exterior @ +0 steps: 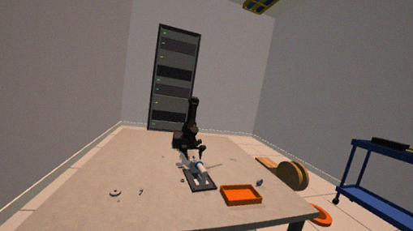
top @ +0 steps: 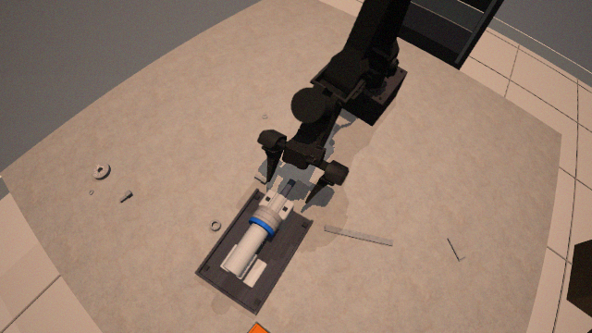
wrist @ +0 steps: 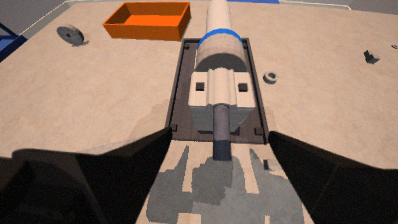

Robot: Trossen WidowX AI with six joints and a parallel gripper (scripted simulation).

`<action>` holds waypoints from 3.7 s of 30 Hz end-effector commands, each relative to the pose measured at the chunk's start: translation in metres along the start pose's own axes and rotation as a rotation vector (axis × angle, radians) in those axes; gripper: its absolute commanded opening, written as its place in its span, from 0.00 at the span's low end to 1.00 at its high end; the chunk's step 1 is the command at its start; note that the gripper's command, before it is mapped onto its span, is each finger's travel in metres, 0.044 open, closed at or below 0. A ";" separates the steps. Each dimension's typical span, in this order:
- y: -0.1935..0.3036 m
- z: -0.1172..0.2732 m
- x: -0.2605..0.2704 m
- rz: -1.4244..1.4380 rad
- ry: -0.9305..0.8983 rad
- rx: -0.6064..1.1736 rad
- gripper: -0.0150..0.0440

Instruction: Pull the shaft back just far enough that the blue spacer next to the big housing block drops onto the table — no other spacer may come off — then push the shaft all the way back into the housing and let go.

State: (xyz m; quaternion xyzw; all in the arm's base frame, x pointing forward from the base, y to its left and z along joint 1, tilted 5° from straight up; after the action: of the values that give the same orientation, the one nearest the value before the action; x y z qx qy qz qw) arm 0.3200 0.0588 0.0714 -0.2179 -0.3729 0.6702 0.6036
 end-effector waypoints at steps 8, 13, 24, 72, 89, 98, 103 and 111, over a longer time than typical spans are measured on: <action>0.000 -0.001 0.000 -0.004 0.005 -0.001 1.00; 0.000 -0.001 0.000 -0.004 0.005 -0.001 1.00; 0.000 -0.001 0.000 -0.004 0.005 -0.001 1.00; 0.002 -0.015 0.000 -0.004 0.004 -0.001 0.25; 0.010 -0.008 -0.001 -0.004 0.005 0.000 0.25; 0.011 -0.007 -0.002 -0.004 0.005 0.000 0.25; 0.011 -0.007 -0.002 -0.004 0.005 0.000 0.25; 0.012 -0.006 -0.002 -0.004 0.005 0.000 0.25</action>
State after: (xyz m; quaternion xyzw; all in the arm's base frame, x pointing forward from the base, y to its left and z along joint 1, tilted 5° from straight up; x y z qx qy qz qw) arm 0.3178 0.0587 0.0584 -0.2198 -0.3715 0.6682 0.6060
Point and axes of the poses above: the point midway between the two fingers, 35 mm back from their tips, its own z axis back along the fingers, its own x axis across the jaws, y = z × x, the point moved 6 cm from there along z, back along the fingers, and after that the axes turned 10 degrees about -z, right-handed, at the moved point
